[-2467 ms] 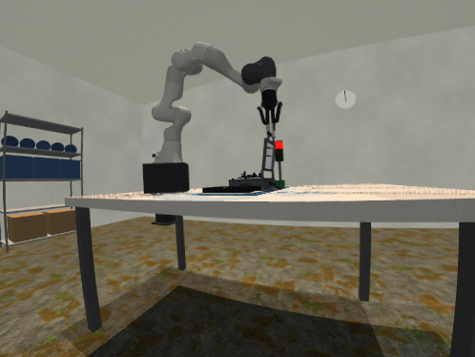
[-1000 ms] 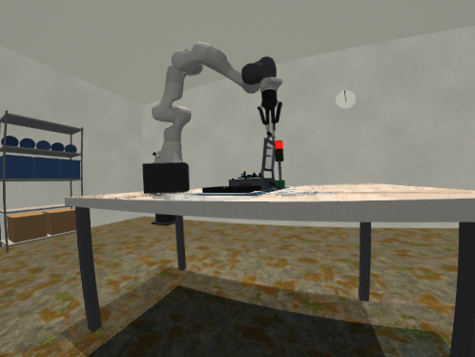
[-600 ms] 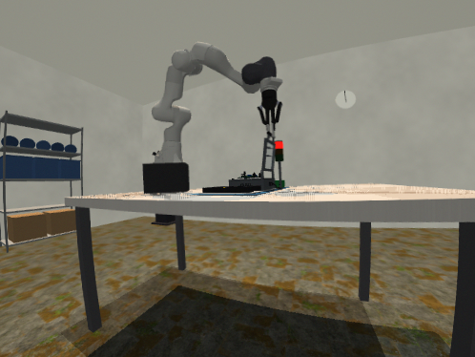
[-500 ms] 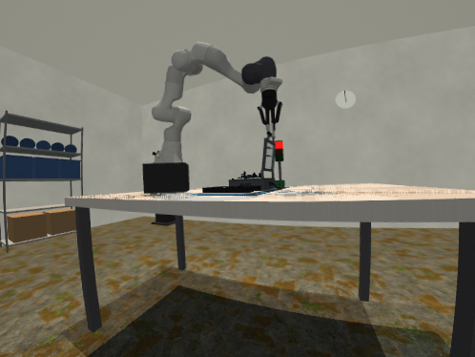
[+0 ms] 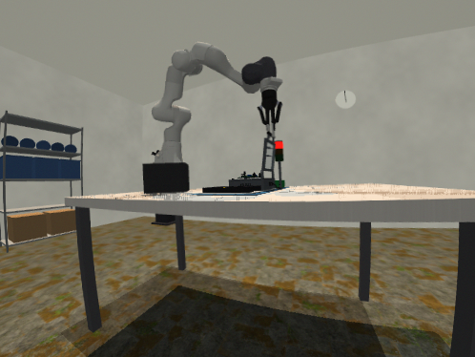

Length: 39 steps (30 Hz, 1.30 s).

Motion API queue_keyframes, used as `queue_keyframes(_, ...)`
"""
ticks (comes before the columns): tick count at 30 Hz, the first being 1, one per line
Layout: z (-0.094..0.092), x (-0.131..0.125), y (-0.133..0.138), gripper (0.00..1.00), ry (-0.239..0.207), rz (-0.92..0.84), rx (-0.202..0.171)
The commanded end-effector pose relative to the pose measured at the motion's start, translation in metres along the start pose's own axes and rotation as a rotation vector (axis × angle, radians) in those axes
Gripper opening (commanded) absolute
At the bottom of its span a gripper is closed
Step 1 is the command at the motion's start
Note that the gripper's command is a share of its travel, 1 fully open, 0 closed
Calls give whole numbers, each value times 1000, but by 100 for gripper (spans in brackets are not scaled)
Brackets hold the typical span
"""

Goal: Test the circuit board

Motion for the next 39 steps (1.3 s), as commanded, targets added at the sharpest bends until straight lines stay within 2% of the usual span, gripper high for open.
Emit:
queue_keyframes(1,-1,-3,-4,0,-7,-2,14)
queue_keyframes(11,-1,-3,-4,0,-7,-2,14)
queue_keyframes(12,-1,-3,-4,30,-7,-2,14)
queue_keyframes(39,-1,-3,-4,30,-7,-2,14)
Point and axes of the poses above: the point where the finger pads meet when closed, its own z axis out along the fingers, its own y axis across the jaws, x = y × z, the point moved 3 cm from there along -z, back along the fingers, and after that the axes turned 11 degrees about z, right-handed, at the moved point
